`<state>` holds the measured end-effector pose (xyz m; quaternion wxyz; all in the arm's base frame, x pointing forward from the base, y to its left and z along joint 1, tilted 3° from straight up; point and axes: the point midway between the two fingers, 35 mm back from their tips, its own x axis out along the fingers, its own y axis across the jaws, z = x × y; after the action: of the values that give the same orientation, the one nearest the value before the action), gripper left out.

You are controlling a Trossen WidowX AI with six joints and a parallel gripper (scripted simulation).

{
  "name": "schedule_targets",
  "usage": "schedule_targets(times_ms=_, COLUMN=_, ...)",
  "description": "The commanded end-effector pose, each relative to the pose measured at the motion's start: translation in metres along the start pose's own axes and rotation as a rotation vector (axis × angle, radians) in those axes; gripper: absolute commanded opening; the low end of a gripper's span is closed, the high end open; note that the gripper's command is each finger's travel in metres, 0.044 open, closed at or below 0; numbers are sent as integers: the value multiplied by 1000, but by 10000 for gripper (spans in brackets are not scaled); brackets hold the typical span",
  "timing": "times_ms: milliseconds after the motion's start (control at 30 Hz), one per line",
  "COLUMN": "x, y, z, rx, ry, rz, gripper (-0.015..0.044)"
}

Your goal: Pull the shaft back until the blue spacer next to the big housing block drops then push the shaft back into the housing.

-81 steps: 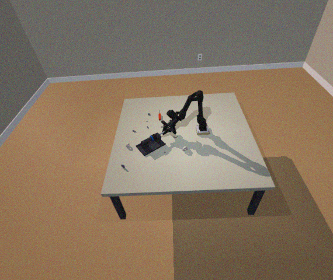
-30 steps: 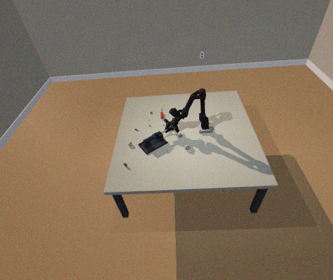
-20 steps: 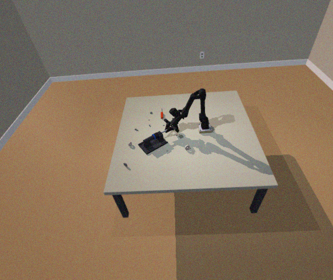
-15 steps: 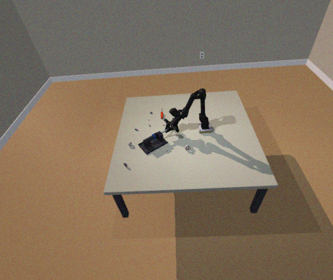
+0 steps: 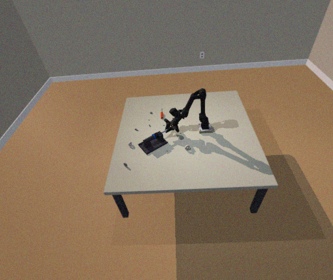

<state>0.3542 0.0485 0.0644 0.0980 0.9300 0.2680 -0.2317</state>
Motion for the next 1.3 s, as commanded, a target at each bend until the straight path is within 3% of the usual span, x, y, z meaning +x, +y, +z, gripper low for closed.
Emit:
schedule_targets(times_ms=0, x=-1, y=0, z=0, rx=-6, ry=1, rz=-1, gripper=0)
schedule_targets(times_ms=1267, x=-4, y=0, z=2, rx=-6, ry=0, rz=-1, gripper=0)
